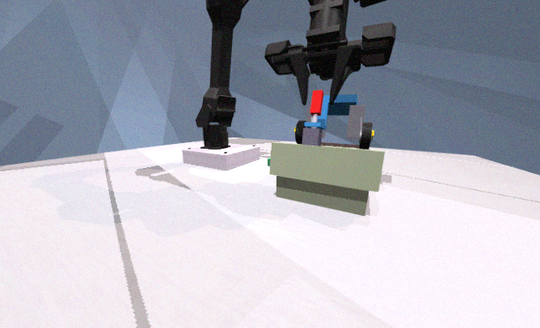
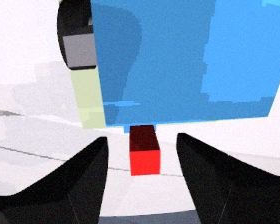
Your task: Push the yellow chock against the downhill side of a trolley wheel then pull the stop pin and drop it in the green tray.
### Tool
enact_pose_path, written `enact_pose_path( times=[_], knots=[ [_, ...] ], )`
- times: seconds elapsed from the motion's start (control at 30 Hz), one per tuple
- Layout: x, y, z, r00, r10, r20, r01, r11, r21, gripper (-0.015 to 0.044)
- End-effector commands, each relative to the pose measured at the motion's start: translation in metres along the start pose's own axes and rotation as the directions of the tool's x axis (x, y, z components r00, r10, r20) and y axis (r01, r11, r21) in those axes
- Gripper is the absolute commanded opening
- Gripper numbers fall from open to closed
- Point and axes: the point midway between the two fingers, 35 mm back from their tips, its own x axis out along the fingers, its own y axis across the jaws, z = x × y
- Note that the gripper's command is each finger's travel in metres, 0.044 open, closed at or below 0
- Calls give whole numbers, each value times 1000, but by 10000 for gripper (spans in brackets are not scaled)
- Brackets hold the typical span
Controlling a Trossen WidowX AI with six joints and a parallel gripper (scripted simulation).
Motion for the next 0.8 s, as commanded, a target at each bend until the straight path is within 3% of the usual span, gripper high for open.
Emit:
enact_pose_path(
  times=[0.0,0.4,0.57,0.77],
  knots=[
    [6,0,0,1000,-1,-2,1,1000,-5,190],
    [22,0,-1,1000,-1,-3,1,1000,-5,190],
    [18,0,0,1000,1,-1,-1,1000,0,59],
    [18,0,0,1000,1,-1,-1,1000,0,19]
  ],
)
